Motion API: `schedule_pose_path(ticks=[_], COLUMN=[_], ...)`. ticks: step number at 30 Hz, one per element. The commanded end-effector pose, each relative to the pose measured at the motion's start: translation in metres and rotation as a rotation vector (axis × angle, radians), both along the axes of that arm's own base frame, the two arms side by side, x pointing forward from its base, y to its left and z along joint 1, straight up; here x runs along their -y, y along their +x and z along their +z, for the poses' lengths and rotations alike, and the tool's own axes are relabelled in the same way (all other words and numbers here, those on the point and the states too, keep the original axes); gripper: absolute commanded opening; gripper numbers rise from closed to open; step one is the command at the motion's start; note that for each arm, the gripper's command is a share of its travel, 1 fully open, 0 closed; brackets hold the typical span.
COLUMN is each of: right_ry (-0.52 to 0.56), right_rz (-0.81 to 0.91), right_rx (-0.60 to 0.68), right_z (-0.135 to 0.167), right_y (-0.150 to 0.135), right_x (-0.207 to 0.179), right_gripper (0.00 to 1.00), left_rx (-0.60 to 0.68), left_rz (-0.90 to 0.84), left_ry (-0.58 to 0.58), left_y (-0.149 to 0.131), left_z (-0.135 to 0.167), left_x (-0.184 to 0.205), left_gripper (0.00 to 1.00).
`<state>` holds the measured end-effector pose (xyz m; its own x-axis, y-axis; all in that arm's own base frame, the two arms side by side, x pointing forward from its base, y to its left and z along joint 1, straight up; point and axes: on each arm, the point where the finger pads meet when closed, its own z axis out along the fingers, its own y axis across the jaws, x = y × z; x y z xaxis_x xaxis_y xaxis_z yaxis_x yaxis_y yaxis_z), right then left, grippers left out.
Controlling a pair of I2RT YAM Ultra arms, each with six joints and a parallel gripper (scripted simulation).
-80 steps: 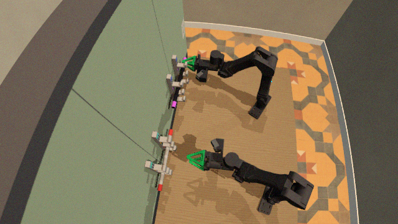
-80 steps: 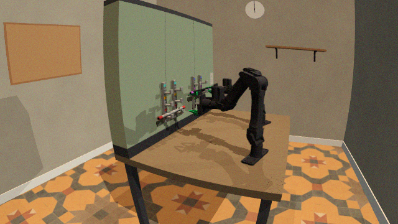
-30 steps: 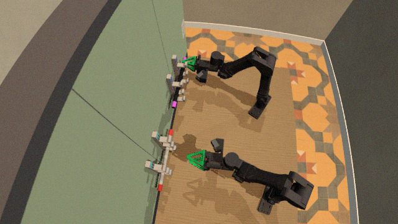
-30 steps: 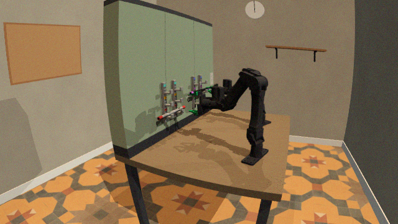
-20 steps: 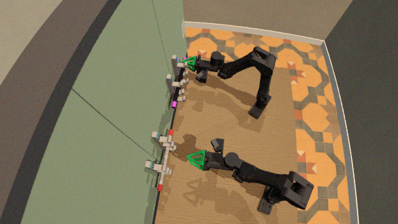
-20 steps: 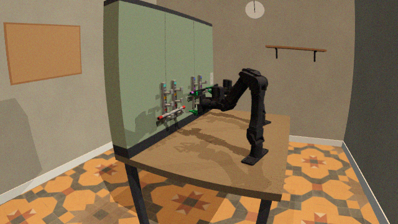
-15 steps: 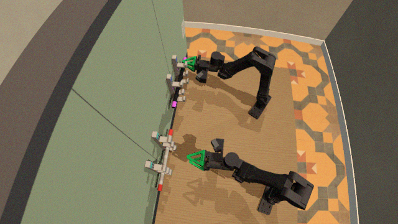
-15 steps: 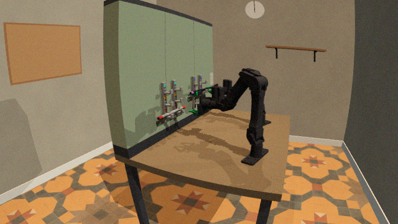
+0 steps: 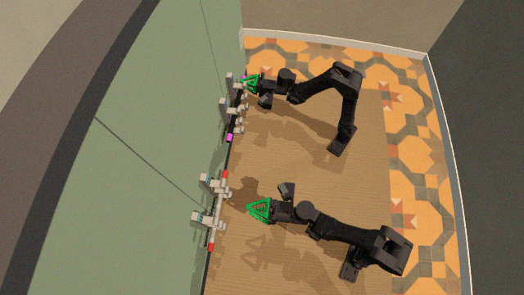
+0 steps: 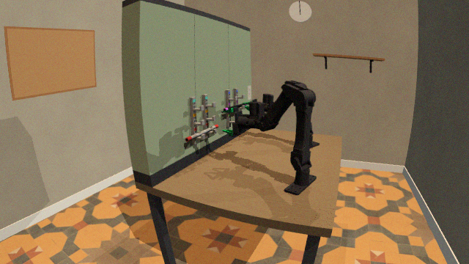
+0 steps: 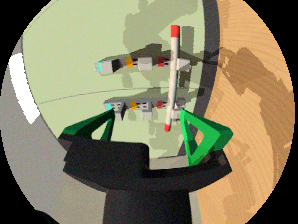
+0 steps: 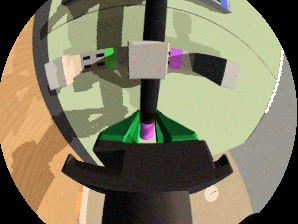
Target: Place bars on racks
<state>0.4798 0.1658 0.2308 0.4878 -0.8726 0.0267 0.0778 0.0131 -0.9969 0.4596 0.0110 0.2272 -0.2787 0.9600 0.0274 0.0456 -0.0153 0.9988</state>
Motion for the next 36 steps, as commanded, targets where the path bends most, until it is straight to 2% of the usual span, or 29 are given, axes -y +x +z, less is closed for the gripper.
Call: schedule_pose_path(ticks=[1, 9, 24, 26, 36], right_ry=[-0.013, -0.013, -0.013, -0.013, -0.013], right_rz=[0.004, 0.004, 0.004, 0.004, 0.004], right_rx=[-0.077, -0.077, -0.077, -0.077, -0.078], right_z=[-0.0283, -0.0295, -0.0295, -0.0295, -0.0296], right_y=[-0.0010, -0.0010, -0.0010, -0.0010, -0.0010], right_x=[-0.0036, -0.0036, -0.0036, -0.0036, -0.0036], right_gripper=[0.00, 0.00, 0.33, 0.33, 0.56], left_rx=[0.046, 0.046, 0.046, 0.046, 0.046], left_rz=[0.001, 0.001, 0.001, 0.001, 0.001], left_ry=[-0.015, -0.015, -0.015, -0.015, -0.015], left_y=[-0.0038, -0.0038, -0.0038, -0.0038, -0.0038], left_z=[0.0151, 0.0151, 0.0151, 0.0151, 0.0151], left_x=[-0.0033, -0.0033, -0.0033, -0.0033, -0.0033], left_gripper=[1.00, 1.00, 1.00, 1.00, 1.00])
